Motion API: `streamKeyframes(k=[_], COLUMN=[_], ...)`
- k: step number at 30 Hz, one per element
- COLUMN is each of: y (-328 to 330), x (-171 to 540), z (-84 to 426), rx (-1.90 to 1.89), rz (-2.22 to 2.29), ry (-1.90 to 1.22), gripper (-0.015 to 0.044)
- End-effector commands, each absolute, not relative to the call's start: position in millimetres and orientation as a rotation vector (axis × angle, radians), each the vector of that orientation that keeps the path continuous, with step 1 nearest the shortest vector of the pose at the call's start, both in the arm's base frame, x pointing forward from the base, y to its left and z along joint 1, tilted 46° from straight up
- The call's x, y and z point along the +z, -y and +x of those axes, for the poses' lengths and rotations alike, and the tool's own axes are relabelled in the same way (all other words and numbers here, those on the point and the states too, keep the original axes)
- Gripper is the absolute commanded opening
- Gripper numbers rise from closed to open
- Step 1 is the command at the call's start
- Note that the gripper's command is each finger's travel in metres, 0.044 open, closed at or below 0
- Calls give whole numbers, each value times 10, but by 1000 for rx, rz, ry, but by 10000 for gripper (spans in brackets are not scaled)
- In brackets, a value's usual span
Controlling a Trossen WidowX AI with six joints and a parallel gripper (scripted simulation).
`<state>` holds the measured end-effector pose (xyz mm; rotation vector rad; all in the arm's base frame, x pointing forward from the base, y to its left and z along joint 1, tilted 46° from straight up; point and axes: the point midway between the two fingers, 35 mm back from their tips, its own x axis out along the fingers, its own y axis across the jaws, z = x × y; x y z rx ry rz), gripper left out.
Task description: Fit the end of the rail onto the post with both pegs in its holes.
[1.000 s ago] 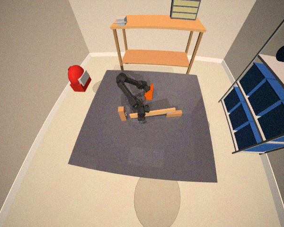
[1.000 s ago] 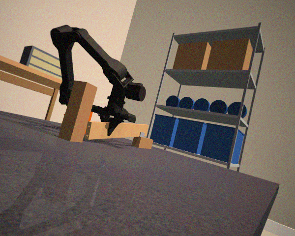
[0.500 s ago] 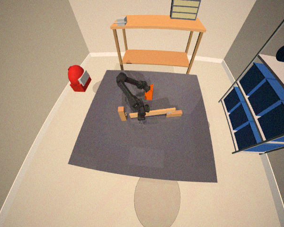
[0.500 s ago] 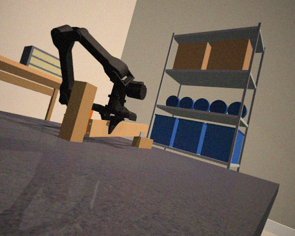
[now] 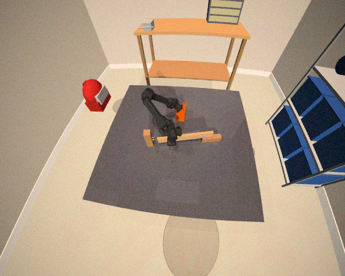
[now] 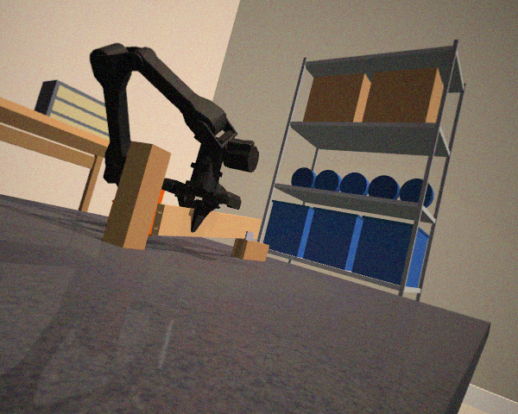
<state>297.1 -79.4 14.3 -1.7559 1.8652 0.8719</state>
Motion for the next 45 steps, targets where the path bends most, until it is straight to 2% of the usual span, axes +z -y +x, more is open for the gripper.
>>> streamKeyframes(k=[1, 45], y=[727, 570], x=[163, 317], z=[3001, 3020], rx=[879, 880], rz=[-1752, -1752], ry=[-1842, -1841], gripper=[0, 0])
